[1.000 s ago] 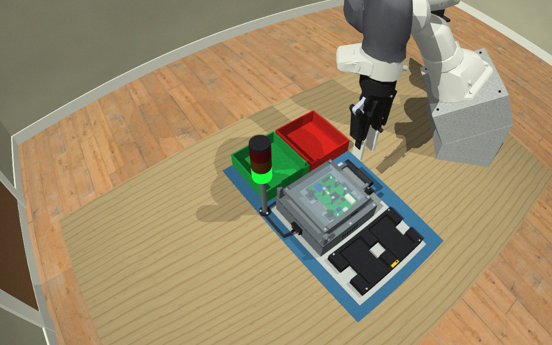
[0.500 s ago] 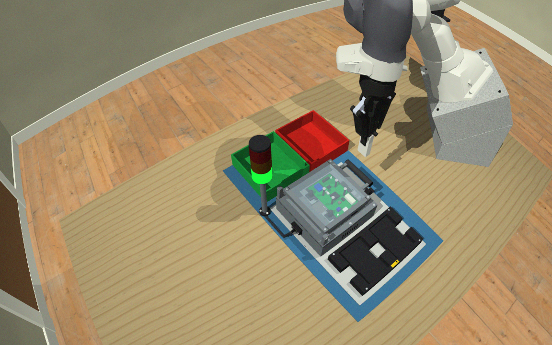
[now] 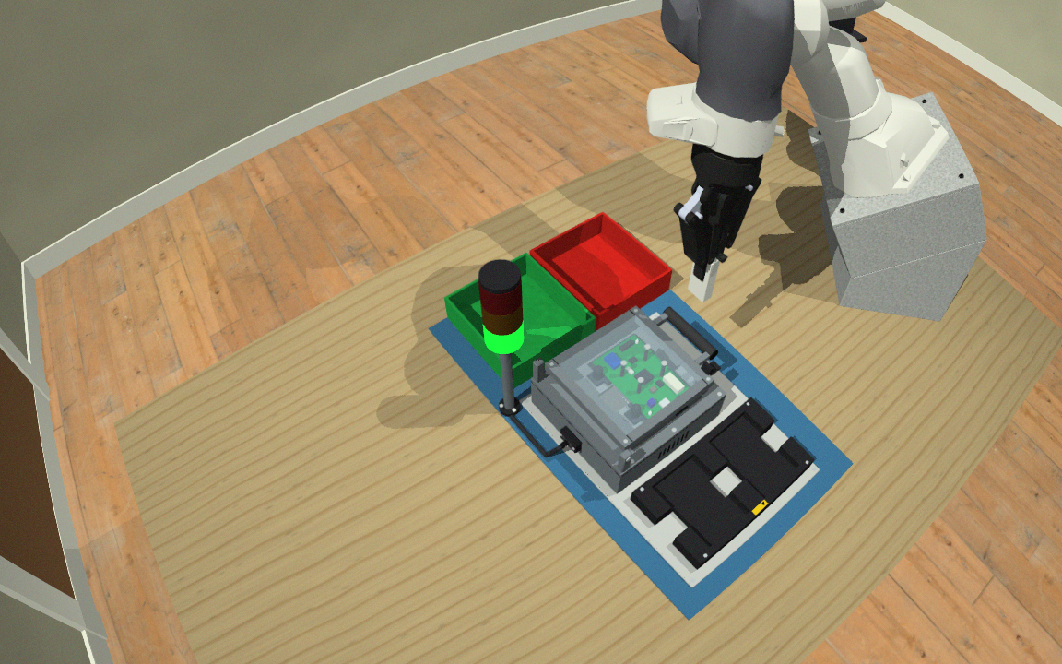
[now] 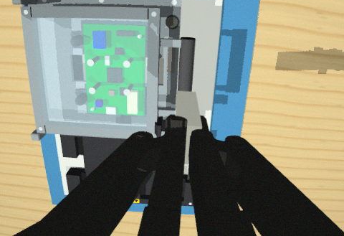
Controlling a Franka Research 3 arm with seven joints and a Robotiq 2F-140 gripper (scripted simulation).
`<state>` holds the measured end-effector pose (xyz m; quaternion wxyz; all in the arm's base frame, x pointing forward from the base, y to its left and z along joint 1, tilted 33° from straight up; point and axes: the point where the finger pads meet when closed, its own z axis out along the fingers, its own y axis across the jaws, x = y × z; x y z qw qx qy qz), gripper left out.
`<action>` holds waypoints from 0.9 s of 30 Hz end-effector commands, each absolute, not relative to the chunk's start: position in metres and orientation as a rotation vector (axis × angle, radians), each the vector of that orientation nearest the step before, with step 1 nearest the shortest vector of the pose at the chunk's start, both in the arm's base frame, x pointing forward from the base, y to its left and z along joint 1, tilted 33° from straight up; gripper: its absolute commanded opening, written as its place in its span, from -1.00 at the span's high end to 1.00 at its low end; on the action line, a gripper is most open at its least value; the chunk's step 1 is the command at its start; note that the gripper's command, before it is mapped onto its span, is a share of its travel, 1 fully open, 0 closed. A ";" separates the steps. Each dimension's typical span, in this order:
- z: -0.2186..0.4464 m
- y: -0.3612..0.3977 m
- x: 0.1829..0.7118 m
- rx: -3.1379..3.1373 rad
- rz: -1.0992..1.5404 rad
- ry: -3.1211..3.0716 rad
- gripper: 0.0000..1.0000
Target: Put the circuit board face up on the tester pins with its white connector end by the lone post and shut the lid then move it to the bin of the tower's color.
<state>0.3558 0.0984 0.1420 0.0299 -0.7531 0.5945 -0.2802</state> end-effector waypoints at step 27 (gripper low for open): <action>0.159 0.103 0.346 -2.328 -0.864 1.832 1.00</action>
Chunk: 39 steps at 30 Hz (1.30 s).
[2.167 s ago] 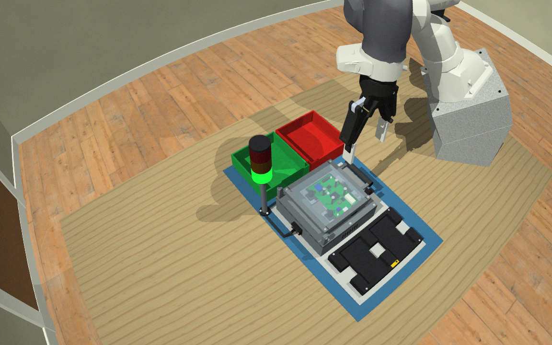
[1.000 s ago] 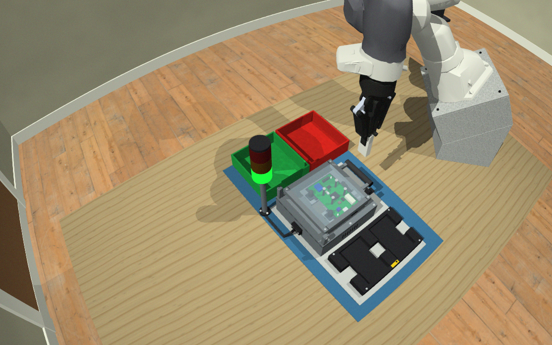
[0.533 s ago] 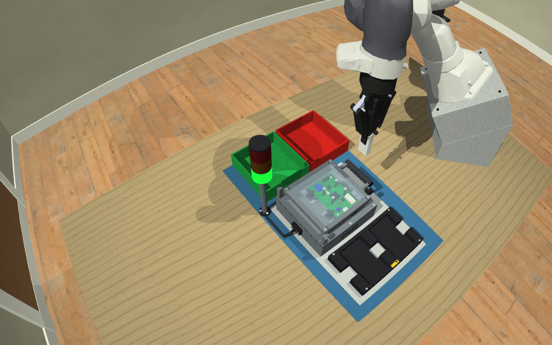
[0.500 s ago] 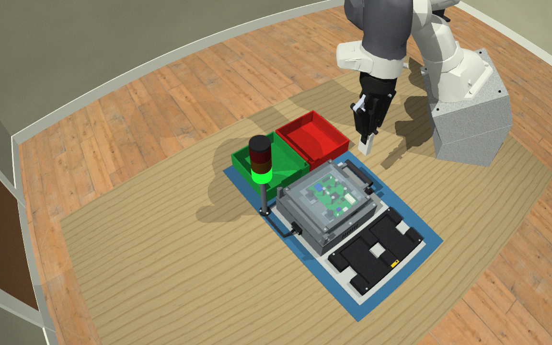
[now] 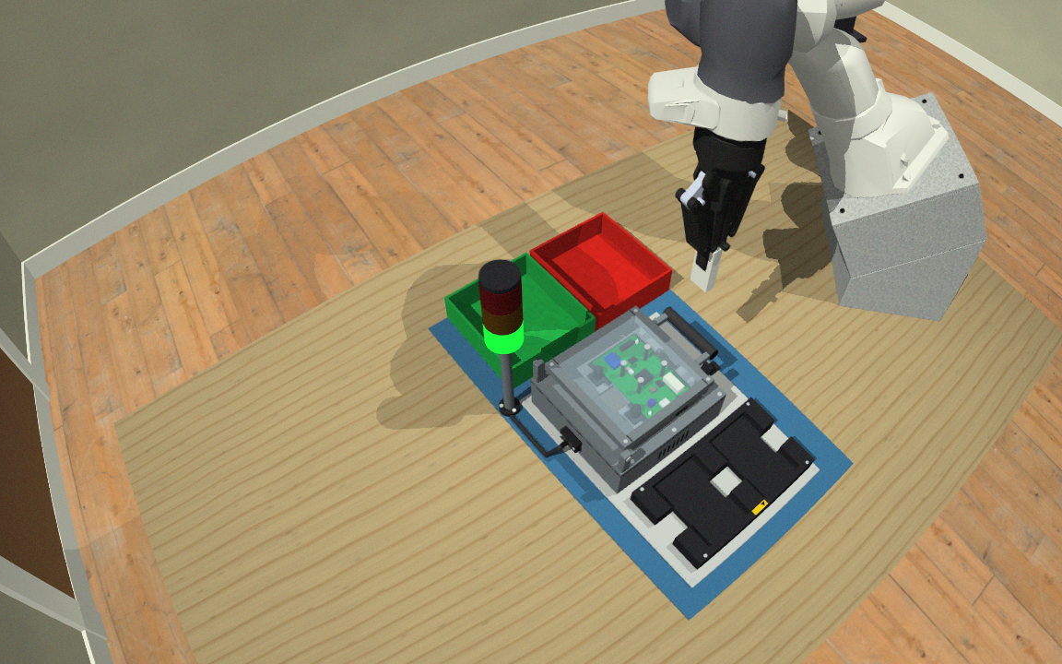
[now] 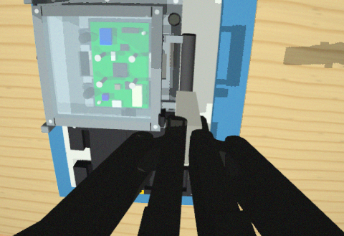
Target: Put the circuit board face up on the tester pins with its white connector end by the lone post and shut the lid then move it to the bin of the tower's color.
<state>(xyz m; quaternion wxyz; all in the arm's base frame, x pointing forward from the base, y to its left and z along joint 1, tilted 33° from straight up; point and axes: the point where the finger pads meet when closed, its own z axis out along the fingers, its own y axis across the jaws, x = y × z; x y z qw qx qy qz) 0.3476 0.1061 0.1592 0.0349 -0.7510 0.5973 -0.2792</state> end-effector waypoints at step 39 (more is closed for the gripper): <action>0.129 0.171 0.341 -2.328 -0.864 1.832 1.00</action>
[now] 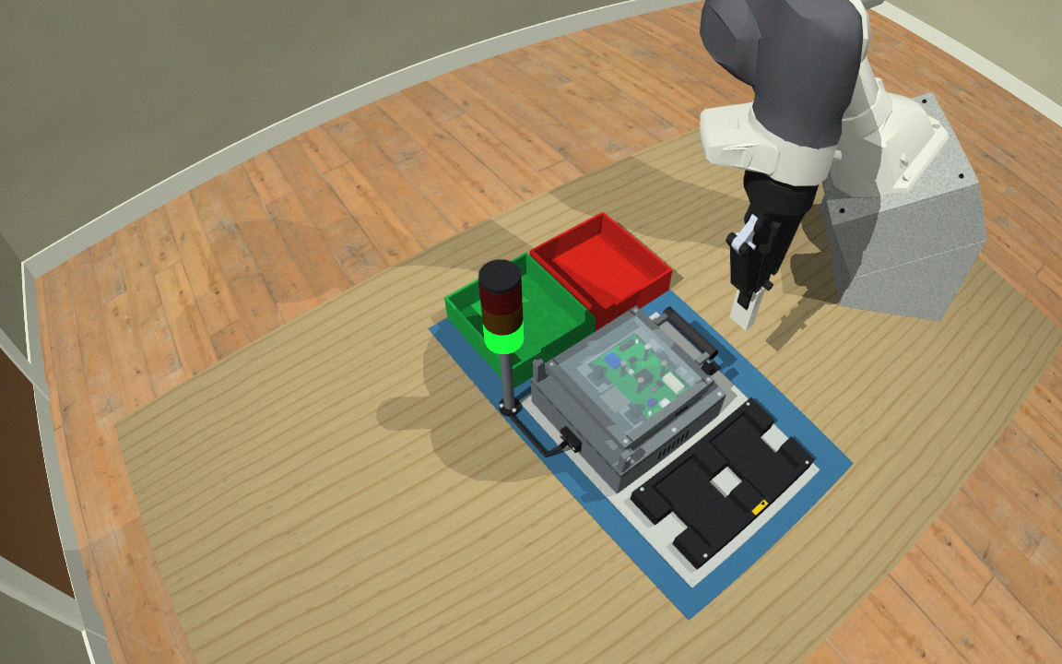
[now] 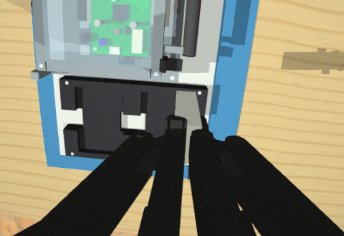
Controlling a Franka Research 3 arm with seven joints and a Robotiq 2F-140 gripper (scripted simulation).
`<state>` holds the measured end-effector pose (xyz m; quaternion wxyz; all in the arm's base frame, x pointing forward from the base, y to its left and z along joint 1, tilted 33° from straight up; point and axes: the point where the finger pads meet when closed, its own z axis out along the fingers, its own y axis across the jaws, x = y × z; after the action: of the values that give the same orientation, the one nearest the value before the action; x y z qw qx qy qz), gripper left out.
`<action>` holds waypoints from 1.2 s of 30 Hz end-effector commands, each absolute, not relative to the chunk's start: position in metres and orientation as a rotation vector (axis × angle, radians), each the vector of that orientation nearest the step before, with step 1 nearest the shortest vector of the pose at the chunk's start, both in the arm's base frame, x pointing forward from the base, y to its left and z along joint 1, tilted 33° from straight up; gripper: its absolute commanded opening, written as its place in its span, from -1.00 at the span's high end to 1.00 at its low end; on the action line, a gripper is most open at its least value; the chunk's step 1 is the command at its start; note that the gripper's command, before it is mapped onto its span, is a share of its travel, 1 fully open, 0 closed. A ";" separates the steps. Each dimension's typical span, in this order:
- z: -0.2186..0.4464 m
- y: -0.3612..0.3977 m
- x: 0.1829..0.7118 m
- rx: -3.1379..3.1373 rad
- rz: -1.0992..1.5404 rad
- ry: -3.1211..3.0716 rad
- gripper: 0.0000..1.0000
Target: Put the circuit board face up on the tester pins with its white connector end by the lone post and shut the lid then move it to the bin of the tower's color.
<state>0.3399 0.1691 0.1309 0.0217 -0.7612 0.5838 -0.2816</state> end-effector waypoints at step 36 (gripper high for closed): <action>0.073 0.151 0.371 -2.328 -0.864 1.832 1.00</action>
<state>0.3708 0.1495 0.0733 0.0231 -0.7583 0.5877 -0.2812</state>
